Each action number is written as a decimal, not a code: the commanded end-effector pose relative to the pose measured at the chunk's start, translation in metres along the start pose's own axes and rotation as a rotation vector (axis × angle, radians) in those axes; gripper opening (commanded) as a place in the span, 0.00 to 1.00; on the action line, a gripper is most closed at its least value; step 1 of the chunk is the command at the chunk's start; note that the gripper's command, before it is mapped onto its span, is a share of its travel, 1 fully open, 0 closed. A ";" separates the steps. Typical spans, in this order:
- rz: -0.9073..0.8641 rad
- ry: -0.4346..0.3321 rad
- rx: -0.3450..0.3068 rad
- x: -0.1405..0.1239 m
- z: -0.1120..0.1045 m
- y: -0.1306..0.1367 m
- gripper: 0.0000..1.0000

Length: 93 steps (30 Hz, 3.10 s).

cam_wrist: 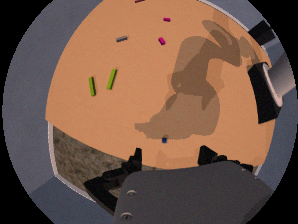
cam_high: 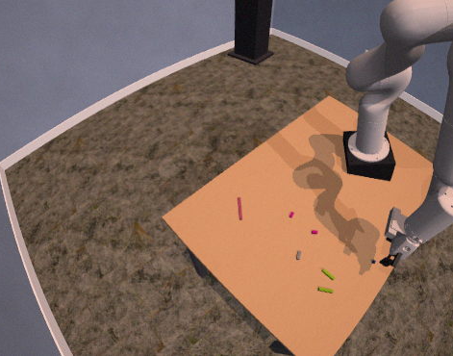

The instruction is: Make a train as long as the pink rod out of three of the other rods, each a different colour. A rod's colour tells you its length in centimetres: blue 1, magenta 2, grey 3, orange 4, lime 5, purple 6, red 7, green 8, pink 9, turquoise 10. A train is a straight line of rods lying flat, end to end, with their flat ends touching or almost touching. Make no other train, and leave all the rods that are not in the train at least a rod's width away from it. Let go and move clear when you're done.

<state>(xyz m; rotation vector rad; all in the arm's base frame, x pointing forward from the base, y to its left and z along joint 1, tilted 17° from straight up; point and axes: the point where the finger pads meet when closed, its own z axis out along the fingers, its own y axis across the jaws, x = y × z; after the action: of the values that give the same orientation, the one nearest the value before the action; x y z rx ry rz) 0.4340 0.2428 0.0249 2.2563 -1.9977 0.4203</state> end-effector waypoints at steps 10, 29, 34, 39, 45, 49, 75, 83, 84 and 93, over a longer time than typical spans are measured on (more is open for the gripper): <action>-0.322 -0.007 -0.002 0.038 0.004 -0.029 1.00; -0.803 -0.011 0.001 0.102 0.010 -0.065 1.00; -0.926 -0.012 0.002 0.120 0.012 -0.073 1.00; -1.049 -0.011 0.003 0.138 0.014 -0.080 1.00; -1.148 -0.011 0.003 0.153 0.015 -0.086 1.00; -1.283 -0.009 0.004 0.174 0.017 -0.092 1.00; -1.816 0.001 0.001 0.260 0.024 -0.111 1.00; -1.819 0.001 0.001 0.261 0.024 -0.111 0.24; -1.819 0.001 0.001 0.261 0.024 -0.111 0.24; -1.819 0.001 0.001 0.261 0.024 -0.111 0.24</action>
<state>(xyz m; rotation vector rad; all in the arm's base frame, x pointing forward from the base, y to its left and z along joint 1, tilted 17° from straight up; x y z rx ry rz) 0.5721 0.0018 0.0833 2.8097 0.5254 0.1340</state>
